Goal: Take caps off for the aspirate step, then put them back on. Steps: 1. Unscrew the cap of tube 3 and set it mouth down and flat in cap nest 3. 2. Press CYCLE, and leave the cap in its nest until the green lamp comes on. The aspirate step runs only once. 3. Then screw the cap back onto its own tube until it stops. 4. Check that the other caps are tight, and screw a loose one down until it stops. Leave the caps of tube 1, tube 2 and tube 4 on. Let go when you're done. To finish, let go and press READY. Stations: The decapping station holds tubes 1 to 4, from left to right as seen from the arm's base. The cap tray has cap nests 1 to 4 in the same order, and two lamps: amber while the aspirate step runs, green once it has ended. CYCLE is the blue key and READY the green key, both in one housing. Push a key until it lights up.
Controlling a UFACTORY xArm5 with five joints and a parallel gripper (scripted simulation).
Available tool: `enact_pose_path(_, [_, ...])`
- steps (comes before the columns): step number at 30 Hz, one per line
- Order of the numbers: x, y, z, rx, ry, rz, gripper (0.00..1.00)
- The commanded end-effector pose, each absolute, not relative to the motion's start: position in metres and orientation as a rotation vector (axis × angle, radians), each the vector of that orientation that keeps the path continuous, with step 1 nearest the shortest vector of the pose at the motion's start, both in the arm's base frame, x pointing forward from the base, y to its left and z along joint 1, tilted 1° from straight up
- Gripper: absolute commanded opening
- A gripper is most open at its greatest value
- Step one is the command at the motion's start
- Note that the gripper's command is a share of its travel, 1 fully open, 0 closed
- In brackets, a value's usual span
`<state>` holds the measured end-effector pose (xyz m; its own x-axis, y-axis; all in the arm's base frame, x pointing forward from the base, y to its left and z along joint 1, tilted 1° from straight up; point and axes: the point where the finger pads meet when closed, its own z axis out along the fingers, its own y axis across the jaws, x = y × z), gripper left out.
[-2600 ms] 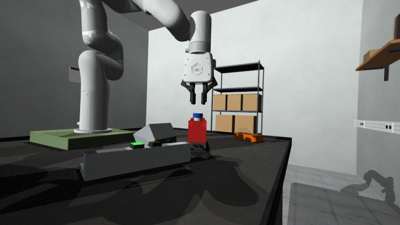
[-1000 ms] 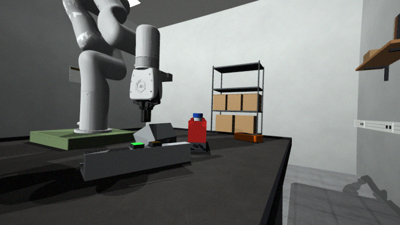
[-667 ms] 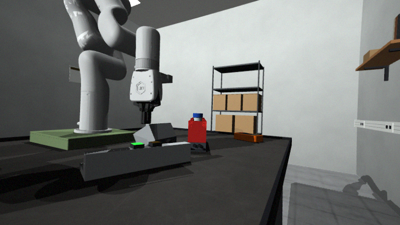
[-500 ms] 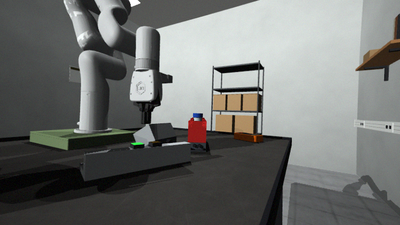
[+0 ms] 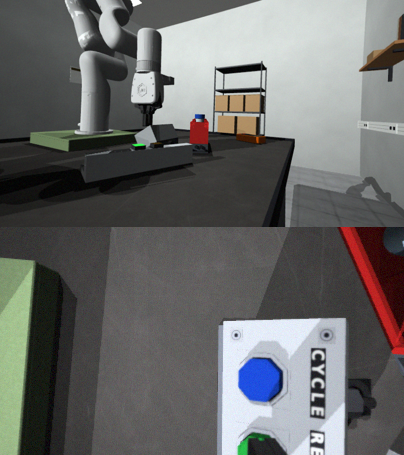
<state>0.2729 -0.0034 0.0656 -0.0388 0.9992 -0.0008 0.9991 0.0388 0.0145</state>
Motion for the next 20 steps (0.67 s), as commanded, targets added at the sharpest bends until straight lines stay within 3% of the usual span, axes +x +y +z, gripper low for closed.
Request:
enact_pose_path(1, [0.2740,-0.0034,0.0648,2.168,2.254,0.016,0.00])
enact_pose_path(20, [0.2741,-0.0034,0.0591,2.168,2.254,0.016,0.00])
